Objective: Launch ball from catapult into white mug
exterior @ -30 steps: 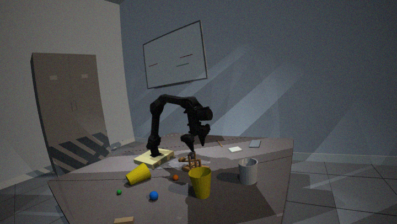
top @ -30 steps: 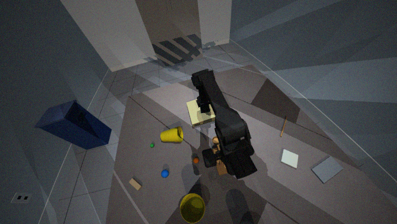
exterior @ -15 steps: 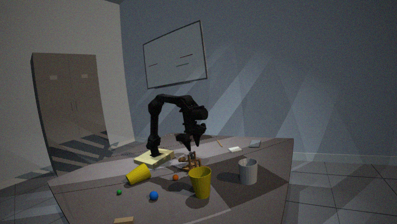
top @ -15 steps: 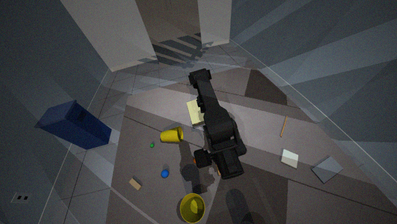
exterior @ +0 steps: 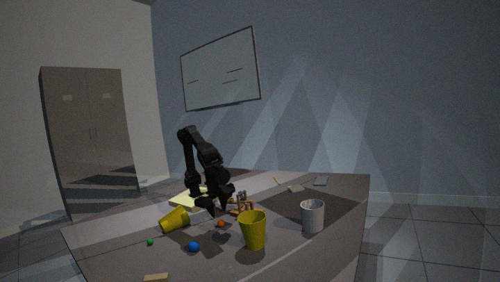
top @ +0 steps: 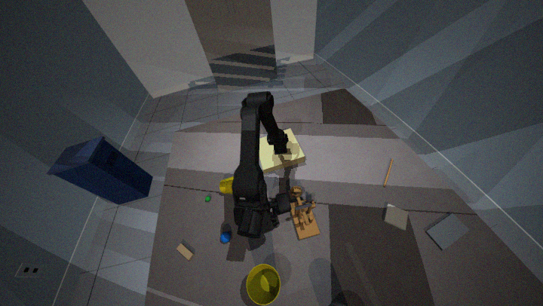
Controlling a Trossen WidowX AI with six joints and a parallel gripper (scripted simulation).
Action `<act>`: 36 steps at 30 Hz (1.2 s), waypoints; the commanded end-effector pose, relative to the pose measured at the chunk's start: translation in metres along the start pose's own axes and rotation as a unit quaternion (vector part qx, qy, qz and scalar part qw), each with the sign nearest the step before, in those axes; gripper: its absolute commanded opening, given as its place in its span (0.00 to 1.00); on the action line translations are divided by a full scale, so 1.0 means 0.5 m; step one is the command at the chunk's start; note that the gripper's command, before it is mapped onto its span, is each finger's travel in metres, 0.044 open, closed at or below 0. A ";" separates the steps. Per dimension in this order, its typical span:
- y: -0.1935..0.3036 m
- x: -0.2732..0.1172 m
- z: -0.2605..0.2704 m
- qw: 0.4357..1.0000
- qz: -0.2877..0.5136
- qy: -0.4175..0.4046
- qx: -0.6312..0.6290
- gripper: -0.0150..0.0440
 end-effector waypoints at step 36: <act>0.004 0.109 0.006 1.000 -0.001 -0.001 -0.006 0.63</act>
Point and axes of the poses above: the point midway between the two fingers, 35 mm back from their tips, its own x axis out along the fingers, its own z axis across the jaws, y = z × x, the point moved 1 cm from there along -x, back along the fingers, and after that the axes turned 3 degrees about -x, right-handed, at the moved point
